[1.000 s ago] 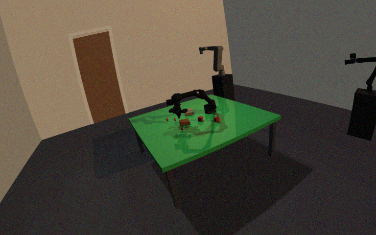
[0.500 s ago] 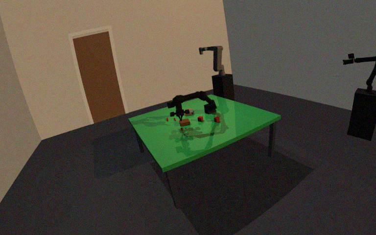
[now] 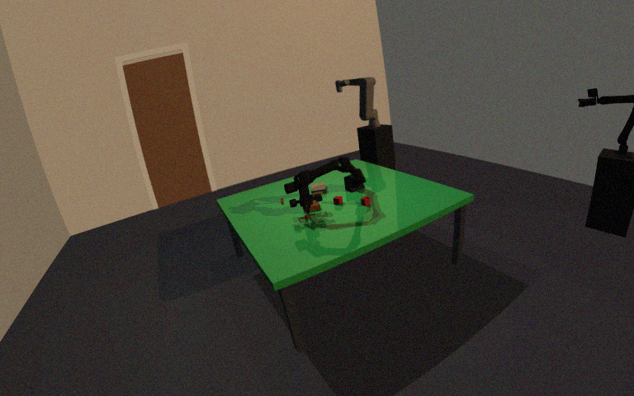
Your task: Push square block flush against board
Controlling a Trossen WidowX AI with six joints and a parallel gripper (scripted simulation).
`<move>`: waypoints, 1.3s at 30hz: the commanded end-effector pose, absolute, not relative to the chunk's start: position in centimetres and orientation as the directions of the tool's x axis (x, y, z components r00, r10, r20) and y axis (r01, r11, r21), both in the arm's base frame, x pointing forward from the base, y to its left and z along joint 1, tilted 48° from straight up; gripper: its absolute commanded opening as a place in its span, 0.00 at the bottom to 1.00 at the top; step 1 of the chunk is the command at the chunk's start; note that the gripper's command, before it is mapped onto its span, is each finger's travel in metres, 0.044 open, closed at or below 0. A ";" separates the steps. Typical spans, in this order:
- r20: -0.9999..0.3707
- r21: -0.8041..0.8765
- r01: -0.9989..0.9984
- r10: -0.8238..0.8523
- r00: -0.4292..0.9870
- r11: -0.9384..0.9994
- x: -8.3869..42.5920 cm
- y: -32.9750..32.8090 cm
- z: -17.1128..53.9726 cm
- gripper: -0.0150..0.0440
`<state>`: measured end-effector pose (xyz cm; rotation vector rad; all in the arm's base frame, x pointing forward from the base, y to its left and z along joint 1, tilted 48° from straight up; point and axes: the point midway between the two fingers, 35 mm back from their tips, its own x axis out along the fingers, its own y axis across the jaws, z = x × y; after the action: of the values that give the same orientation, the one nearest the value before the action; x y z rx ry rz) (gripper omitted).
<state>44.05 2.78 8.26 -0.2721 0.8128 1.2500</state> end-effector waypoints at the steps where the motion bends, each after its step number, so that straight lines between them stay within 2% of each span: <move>1: -0.673 0.231 -0.910 0.732 0.105 0.343 44.1 2.2 8.2 0.25; 39: -0.677 0.231 -0.910 0.729 0.104 0.344 42.3 -0.9 4.6 0.25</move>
<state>42.42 -1.19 4.73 -0.2695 0.8017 1.2241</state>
